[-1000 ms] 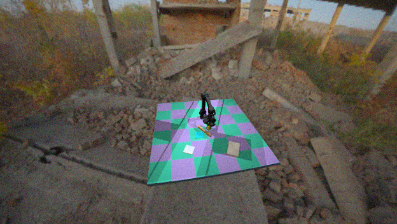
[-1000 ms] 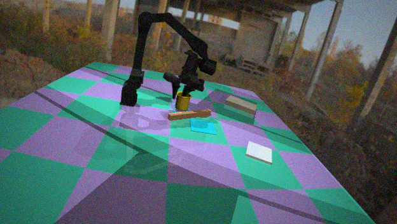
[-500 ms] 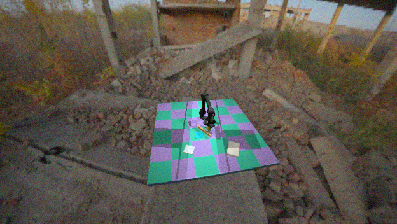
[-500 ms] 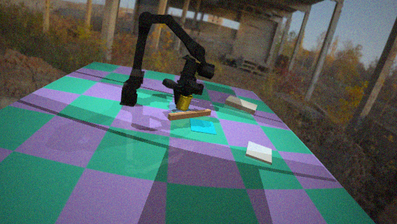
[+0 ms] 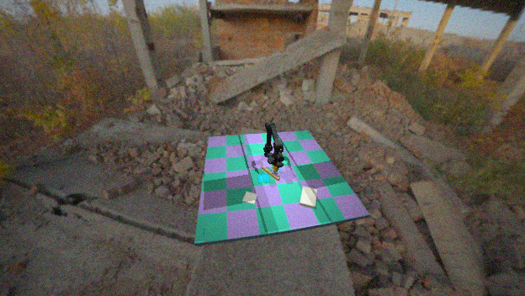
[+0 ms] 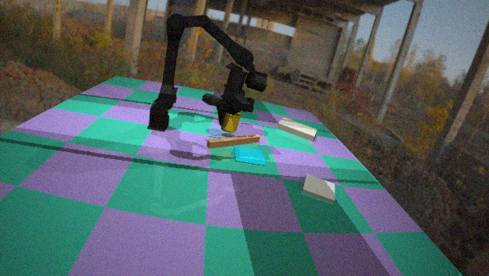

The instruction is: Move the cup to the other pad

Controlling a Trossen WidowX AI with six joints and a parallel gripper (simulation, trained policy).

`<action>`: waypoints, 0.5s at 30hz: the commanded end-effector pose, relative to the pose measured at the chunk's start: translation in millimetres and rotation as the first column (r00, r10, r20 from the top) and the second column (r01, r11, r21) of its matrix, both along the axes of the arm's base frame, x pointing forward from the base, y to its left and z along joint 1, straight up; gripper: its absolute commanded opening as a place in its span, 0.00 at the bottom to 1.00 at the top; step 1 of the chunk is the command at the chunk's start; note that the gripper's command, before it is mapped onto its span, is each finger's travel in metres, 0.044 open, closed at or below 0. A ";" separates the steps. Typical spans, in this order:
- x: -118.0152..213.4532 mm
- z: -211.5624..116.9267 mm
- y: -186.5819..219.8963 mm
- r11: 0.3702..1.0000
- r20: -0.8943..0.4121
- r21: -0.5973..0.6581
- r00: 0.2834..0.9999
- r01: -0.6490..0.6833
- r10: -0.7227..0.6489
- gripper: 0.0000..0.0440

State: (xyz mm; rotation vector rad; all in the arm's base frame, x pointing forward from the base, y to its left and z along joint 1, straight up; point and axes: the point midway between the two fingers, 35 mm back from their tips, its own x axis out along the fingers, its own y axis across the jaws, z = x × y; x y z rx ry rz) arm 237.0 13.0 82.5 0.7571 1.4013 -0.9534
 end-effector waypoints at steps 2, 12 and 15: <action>3.3 15.5 -5.2 0.999 0.033 0.014 0.998 0.045 -0.045 0.00; 14.0 40.9 -22.2 0.991 0.105 0.031 0.986 0.129 -0.131 0.02; 18.4 46.5 -29.4 0.988 0.129 0.033 0.979 0.154 -0.157 0.02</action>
